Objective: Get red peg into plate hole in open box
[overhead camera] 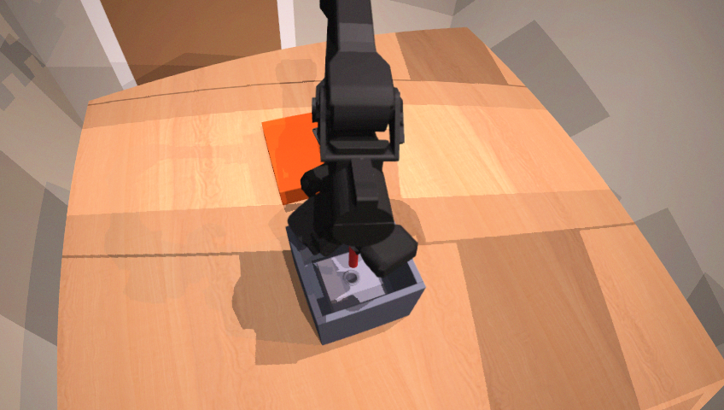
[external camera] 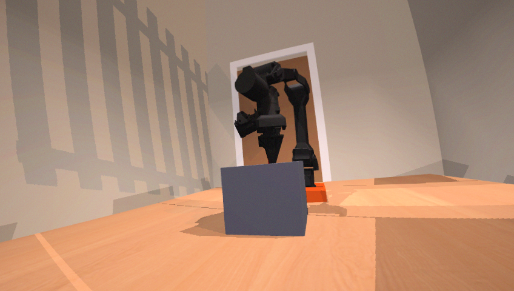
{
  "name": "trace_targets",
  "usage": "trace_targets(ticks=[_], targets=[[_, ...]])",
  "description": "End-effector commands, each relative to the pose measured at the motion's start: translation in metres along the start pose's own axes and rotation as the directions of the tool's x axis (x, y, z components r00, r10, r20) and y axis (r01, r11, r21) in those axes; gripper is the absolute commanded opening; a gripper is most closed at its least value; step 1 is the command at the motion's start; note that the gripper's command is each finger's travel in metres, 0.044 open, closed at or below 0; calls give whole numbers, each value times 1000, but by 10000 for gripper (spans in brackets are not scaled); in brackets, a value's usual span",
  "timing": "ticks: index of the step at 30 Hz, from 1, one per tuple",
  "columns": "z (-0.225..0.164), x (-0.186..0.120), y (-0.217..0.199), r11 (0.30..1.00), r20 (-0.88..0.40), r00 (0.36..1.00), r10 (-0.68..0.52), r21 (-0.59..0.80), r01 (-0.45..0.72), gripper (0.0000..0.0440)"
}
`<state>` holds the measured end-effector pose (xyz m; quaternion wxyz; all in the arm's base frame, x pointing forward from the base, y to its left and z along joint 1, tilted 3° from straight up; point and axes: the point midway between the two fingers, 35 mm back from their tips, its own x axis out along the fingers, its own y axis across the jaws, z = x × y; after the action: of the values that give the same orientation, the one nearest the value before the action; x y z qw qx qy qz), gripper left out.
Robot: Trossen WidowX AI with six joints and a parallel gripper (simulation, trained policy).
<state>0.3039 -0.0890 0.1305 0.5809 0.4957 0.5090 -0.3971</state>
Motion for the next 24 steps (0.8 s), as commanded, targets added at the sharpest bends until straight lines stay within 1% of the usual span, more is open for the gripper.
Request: trace_targets(ticks=[1, 12, 14, 18, 21, 24], targets=[[1, 11, -1, 1000, -20, 1000, -9, -8, 9, 0], [5, 43, 4, 998, -46, 999, -23, -54, 20, 0], [5, 49, 2, 998, -48, 998, -34, -61, 31, 36], [7, 56, 2, 996, -46, 998, -46, -79, 42, 42], [8, 57, 5, 995, -45, 998, -50, -91, 46, 96], [5, 56, 7, 995, -63, 997, -50, -94, 44, 101]])
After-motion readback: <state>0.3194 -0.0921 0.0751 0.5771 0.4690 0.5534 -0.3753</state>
